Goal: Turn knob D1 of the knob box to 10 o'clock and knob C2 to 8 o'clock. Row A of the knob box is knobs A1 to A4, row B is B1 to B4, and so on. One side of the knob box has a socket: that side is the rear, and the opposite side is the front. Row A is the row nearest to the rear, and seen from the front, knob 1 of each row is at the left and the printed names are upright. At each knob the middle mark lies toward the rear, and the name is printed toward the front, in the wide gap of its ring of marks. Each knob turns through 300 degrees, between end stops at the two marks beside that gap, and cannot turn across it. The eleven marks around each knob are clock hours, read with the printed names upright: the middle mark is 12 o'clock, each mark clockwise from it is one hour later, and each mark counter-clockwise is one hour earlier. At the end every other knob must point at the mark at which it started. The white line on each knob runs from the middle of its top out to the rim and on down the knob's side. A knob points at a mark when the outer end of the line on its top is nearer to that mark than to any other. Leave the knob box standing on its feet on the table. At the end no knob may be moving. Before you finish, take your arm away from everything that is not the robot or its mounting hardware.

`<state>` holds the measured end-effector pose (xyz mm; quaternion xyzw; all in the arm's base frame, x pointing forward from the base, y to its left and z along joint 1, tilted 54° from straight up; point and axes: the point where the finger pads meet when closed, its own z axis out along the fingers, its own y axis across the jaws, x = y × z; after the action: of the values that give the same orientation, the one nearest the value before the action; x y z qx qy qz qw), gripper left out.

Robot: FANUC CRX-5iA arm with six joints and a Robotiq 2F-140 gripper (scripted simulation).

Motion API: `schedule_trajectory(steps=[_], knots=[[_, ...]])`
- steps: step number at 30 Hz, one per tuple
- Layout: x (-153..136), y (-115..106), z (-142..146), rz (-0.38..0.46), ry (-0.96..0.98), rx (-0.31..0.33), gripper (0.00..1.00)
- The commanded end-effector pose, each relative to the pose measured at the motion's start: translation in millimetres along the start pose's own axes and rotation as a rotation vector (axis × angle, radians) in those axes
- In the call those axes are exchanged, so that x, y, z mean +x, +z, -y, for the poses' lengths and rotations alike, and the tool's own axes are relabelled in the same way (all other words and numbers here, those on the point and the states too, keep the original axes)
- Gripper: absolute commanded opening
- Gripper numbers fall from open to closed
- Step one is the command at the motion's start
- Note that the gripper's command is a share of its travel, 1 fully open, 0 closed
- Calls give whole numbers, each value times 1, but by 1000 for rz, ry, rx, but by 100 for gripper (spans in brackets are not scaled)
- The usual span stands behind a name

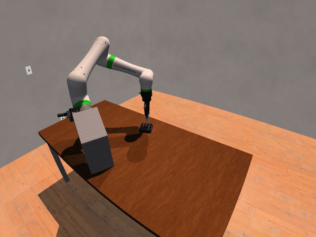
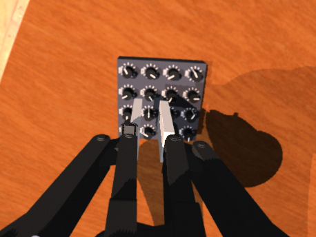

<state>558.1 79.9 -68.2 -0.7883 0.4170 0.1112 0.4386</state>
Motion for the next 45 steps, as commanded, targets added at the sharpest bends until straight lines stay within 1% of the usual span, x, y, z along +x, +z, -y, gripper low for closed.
schedule_trajectory(steps=[1, 6, 32, 45], knots=[[0, 2, 0, 0, 0, 0, 12], [0, 5, 0, 0, 0, 0, 12], [0, 34, 0, 0, 0, 0, 12], [0, 40, 0, 0, 0, 0, 12]])
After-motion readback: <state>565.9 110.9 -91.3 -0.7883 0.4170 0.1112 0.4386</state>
